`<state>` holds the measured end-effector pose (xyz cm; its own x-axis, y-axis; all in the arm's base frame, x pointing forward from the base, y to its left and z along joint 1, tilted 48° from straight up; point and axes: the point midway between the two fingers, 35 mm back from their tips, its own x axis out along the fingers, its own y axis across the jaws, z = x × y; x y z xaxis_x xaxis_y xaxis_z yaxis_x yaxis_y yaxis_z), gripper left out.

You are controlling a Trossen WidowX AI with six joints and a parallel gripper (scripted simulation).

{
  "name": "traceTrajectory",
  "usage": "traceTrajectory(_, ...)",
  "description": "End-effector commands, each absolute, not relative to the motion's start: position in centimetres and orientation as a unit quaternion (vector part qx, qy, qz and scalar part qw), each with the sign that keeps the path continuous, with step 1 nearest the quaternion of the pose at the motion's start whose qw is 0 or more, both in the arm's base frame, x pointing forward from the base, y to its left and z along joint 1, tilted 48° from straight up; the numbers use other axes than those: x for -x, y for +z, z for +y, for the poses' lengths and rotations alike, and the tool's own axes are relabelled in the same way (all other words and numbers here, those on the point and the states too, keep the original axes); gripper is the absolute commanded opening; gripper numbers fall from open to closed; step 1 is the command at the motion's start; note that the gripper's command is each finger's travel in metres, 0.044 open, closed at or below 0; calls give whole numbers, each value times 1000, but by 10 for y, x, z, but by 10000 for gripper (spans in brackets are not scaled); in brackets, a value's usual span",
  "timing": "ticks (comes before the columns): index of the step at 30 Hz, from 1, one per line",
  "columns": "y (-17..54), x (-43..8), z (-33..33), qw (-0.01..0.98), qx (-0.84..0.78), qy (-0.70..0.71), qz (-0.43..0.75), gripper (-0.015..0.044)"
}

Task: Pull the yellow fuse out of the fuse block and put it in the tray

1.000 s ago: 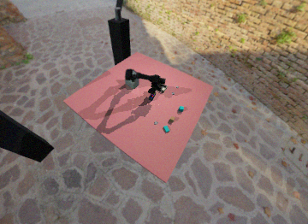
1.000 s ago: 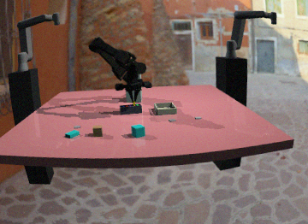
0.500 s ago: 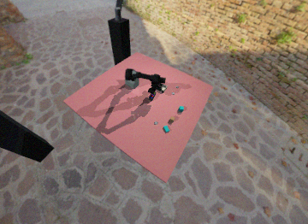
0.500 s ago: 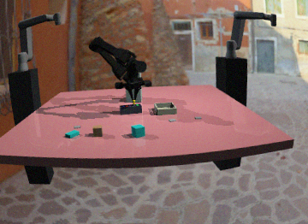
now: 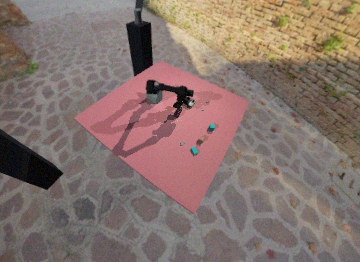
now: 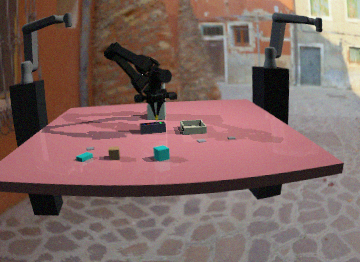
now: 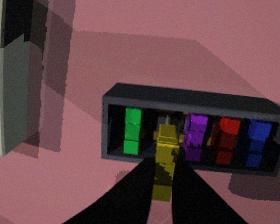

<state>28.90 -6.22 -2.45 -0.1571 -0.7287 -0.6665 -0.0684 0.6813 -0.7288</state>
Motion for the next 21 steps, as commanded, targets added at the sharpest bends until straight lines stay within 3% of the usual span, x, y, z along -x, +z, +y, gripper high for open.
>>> traceTrajectory(1,-22,-290,-58,586,279,-282,707,0)
traceTrajectory(21,-32,-305,-23,588,277,-279,707,0)
